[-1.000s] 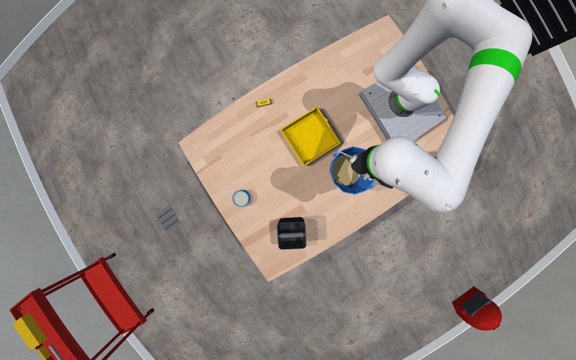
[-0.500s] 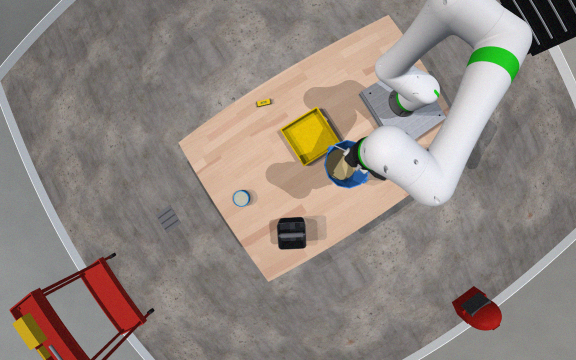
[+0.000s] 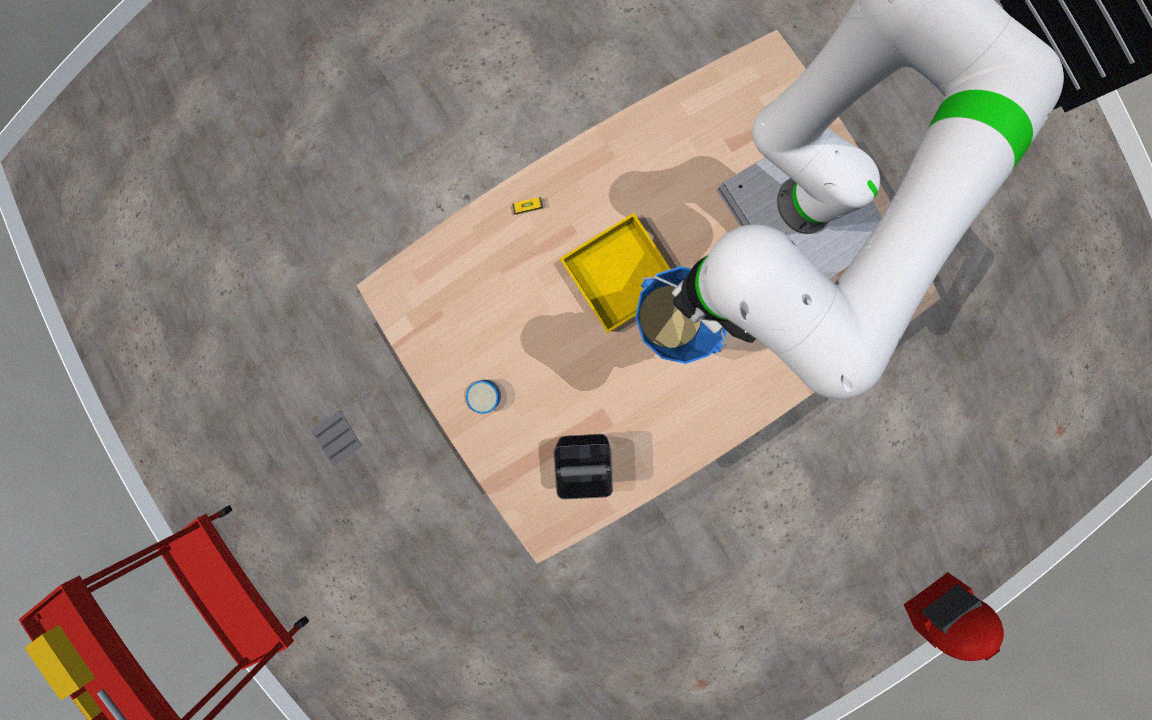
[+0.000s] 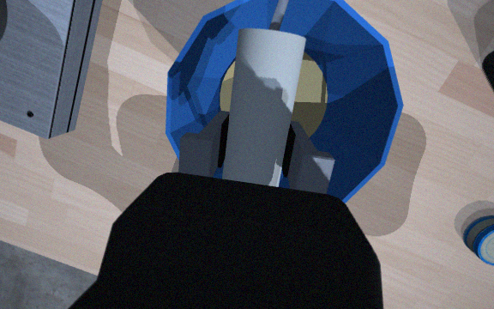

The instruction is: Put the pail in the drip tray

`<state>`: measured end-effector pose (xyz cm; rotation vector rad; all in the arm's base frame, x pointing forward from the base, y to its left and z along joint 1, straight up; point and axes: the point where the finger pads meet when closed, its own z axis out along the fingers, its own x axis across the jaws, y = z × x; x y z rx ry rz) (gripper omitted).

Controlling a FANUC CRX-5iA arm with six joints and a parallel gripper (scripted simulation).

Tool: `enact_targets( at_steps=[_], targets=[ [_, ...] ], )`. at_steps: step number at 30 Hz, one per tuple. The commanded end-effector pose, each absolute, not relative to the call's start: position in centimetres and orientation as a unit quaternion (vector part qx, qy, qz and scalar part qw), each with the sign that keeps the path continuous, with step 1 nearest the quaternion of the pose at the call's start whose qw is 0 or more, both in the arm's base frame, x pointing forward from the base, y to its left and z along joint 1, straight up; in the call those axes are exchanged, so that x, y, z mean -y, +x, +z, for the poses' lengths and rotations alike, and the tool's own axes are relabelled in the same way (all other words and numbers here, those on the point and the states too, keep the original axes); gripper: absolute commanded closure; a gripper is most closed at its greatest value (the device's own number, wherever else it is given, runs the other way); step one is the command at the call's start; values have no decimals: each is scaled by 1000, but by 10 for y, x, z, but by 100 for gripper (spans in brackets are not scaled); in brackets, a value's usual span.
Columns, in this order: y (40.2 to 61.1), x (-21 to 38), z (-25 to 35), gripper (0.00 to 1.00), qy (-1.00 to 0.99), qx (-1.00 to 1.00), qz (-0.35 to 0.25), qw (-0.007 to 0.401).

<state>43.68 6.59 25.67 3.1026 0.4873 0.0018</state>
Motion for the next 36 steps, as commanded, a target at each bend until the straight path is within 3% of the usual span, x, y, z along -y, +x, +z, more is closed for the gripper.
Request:
enact_targets(
  at_steps=[1, 36],
  targets=[
    [440, -56, 258, 100, 988, -155, 2, 1],
    [462, 25, 258, 100, 988, -155, 2, 1]
  ],
)
